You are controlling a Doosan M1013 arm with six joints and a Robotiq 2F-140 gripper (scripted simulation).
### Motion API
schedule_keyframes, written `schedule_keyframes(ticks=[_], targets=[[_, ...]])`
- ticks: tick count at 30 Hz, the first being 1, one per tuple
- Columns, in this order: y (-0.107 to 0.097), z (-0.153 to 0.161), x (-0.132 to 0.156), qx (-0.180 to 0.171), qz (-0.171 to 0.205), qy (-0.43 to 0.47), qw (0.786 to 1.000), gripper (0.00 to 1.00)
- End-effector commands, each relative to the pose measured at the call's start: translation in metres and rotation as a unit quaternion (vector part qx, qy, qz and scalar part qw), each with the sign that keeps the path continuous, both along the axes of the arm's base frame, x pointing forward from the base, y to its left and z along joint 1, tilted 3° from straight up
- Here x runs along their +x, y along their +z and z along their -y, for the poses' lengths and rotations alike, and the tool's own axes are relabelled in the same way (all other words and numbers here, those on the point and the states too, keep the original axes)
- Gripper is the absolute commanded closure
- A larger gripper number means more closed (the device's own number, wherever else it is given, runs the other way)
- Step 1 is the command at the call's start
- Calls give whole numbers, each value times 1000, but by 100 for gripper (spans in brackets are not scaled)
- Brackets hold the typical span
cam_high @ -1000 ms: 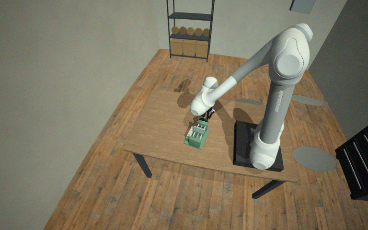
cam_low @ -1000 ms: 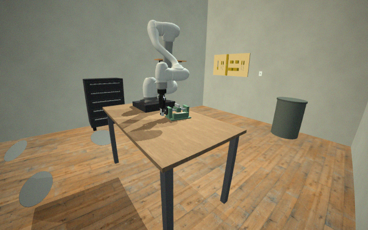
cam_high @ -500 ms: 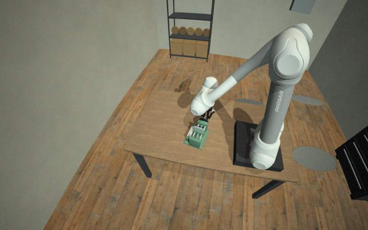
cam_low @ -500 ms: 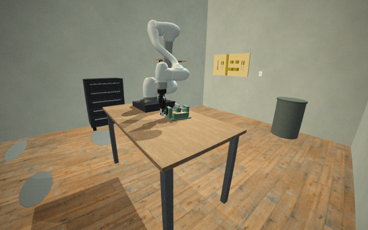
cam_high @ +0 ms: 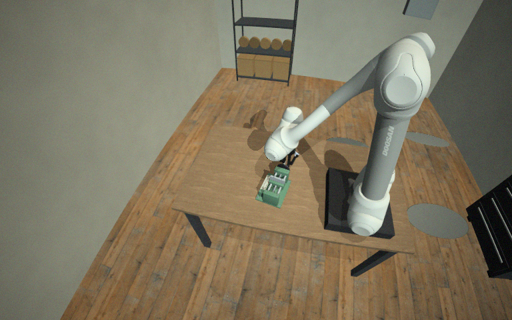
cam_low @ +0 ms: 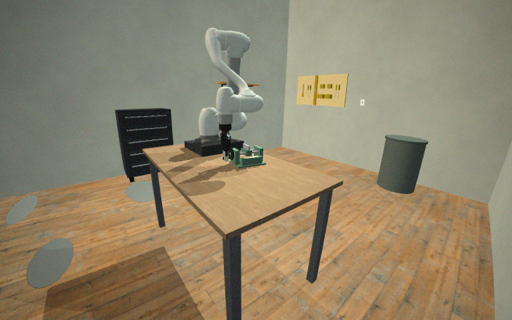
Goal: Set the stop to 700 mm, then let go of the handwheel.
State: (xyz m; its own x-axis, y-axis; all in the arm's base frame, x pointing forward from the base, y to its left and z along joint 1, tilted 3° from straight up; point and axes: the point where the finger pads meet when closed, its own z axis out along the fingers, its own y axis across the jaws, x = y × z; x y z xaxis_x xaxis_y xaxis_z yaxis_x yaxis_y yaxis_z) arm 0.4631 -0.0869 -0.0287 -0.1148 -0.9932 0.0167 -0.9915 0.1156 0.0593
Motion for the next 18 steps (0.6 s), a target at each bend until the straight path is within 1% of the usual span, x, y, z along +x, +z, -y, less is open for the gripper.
schedule_keyframes(ticks=[1,9,10,18], targets=[[0,0,0,0,1,0,1000,96],[0,0,0,0,1,0,1000,96],[0,0,0,0,1,0,1000,67],[0,0,0,0,1,0,1000,67]])
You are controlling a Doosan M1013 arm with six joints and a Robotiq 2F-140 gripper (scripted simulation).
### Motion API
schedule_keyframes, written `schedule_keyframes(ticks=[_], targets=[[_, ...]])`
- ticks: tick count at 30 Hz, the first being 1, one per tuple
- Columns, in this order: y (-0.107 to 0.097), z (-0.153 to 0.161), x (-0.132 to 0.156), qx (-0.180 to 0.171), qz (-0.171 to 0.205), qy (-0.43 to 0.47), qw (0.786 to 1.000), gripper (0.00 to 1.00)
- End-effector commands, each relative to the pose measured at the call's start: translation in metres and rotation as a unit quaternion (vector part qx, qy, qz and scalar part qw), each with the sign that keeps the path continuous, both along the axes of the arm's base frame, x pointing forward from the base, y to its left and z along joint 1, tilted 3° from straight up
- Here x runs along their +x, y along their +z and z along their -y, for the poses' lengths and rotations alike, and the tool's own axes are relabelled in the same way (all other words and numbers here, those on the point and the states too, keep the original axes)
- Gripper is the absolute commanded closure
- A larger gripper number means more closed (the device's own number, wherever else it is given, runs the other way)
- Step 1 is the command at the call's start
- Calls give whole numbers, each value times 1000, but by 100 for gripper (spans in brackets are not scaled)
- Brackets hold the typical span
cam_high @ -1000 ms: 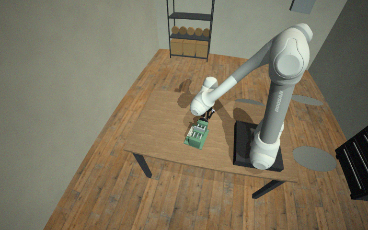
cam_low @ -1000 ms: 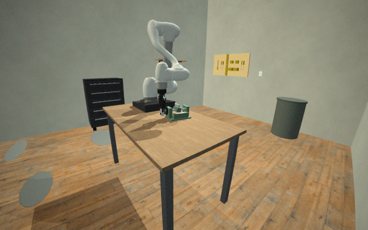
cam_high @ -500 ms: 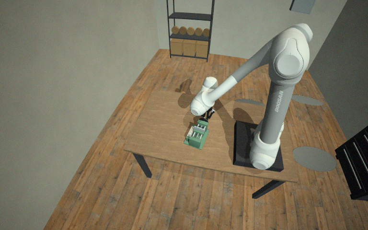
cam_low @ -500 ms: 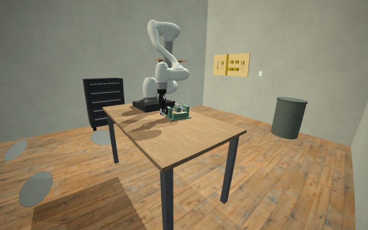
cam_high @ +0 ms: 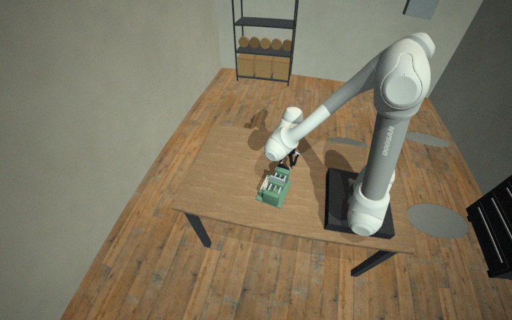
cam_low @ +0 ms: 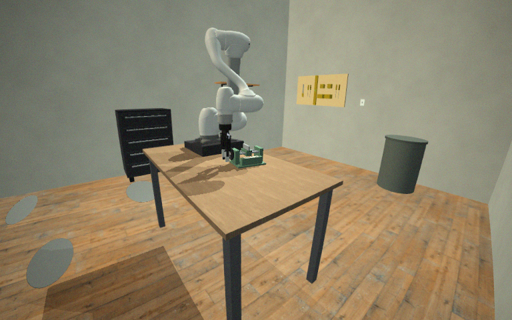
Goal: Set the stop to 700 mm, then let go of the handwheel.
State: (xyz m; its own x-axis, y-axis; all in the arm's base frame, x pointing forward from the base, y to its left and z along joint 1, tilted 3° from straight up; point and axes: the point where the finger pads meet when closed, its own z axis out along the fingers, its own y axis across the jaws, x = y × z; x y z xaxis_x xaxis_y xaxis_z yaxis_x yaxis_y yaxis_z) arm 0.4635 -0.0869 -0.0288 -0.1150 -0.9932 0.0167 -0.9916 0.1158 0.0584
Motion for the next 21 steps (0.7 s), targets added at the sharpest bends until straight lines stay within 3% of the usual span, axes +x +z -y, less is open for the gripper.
schedule_keyframes(ticks=[1,21], targets=[[0,0,0,0,0,0,1000,67],[3,0,0,0,0,0,1000,67]])
